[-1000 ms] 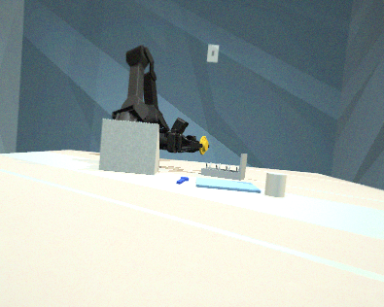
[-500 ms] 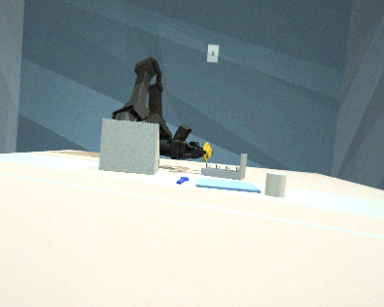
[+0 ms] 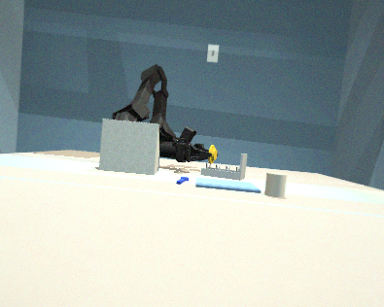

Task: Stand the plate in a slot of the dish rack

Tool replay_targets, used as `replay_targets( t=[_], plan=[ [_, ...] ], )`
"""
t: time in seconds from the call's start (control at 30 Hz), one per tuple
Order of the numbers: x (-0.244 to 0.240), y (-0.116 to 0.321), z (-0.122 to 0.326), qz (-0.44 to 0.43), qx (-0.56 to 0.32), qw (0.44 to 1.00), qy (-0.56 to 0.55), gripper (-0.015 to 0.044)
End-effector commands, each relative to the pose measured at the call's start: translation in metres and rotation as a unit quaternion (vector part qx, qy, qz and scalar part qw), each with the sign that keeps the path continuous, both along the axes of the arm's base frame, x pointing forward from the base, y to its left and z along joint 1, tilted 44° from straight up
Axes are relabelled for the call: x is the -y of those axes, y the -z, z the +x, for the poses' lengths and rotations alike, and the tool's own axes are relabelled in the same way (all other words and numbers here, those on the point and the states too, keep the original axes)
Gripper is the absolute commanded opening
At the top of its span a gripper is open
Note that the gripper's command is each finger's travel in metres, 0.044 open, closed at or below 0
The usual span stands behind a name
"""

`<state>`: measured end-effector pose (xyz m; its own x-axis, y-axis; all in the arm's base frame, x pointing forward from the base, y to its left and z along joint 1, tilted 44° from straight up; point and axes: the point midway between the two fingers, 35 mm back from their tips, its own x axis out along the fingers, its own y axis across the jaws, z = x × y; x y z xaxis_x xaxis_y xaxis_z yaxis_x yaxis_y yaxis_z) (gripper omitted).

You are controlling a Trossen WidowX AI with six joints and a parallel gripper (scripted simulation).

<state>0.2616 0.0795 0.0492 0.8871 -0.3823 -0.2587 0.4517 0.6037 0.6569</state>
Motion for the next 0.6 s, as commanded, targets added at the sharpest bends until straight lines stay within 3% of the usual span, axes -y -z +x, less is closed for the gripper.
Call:
replay_targets(
  t=[0.0,0.57],
  plan=[
    [0.003,0.002,0.005,-0.002,-0.001,1.0,0.0,0.0],
    [-0.008,0.016,0.008,-0.003,-0.006,1.0,-0.004,0.0]
  ],
)
